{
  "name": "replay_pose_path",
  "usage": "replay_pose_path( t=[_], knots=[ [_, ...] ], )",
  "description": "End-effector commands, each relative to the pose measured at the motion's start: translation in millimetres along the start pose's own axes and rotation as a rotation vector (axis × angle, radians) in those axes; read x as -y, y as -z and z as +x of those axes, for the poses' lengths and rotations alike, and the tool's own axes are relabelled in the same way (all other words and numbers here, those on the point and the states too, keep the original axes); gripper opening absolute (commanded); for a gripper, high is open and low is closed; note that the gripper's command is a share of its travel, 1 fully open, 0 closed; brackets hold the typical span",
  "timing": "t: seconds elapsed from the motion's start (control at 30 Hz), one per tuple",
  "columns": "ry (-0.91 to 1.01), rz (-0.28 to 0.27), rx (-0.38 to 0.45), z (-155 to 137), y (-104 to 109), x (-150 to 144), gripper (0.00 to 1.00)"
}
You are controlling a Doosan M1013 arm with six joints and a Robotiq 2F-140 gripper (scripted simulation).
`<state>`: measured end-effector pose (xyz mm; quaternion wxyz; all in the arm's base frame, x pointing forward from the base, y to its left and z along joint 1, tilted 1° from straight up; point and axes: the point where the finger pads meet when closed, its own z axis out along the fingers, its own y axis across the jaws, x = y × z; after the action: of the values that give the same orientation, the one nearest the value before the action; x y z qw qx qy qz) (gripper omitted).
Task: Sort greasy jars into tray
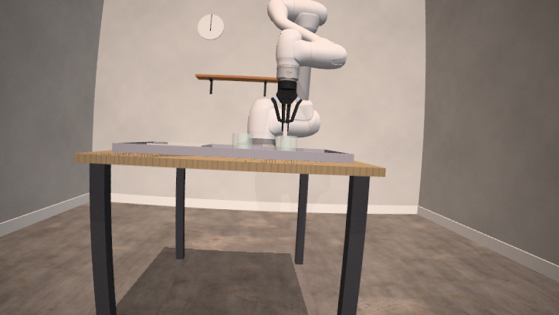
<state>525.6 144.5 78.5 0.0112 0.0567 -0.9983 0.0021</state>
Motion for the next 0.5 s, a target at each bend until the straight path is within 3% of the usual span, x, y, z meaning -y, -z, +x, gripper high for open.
replay_pose_path(
  t=[0.0,0.47],
  knots=[
    [0.0,0.0,0.0,0.3,0.1,0.0,0.0],
    [0.0,0.0,0.0,1.9,0.1,0.0,0.0]
  ],
)
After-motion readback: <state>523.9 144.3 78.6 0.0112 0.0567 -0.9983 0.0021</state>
